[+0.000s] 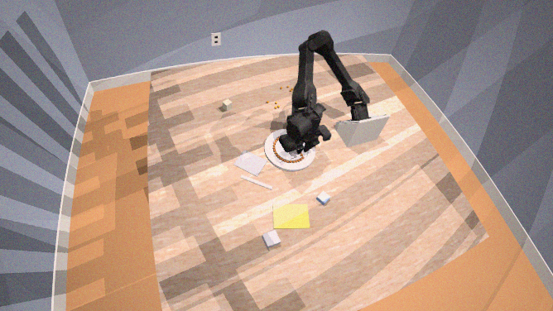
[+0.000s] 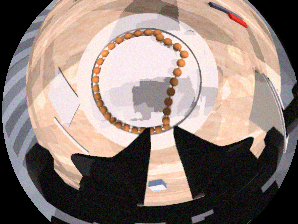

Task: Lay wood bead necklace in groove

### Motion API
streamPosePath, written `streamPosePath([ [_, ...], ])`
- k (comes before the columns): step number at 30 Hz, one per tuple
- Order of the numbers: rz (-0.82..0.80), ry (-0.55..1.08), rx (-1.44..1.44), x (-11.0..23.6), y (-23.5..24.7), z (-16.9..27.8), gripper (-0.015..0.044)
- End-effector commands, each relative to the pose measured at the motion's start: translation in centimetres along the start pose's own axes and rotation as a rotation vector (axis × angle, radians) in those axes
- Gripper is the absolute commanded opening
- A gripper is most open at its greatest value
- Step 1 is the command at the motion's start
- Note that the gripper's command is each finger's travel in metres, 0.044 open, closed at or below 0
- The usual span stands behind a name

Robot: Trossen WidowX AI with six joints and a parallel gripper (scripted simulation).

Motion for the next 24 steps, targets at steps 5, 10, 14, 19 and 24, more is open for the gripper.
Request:
streamPosePath([
  [5, 0.012, -0.012, 0.014, -1.6, -0.5, -0.1, 0.0120],
  [10, 0.015, -0.015, 0.017, -2.3, -0.6, -0.2, 0.0120],
  [14, 0.015, -0.015, 0.017, -2.5, -0.6, -0.2, 0.0120],
  [19, 0.012, -0.010, 0.008, -2.2, -0.4, -0.1, 0.0094],
  [24, 0.012, -0.010, 0.008, -2.2, -0.4, -0.1, 0.0000],
])
Point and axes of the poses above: the point midway between the two fingers, 35 mm back from their tips, its own x axis back along the fingers, its own y axis across the jaws, z = x × y, the point moved 4 cm from there along x, back along the fingers, and after that the axes turned 10 degrees about -x, right-handed, at the moved point
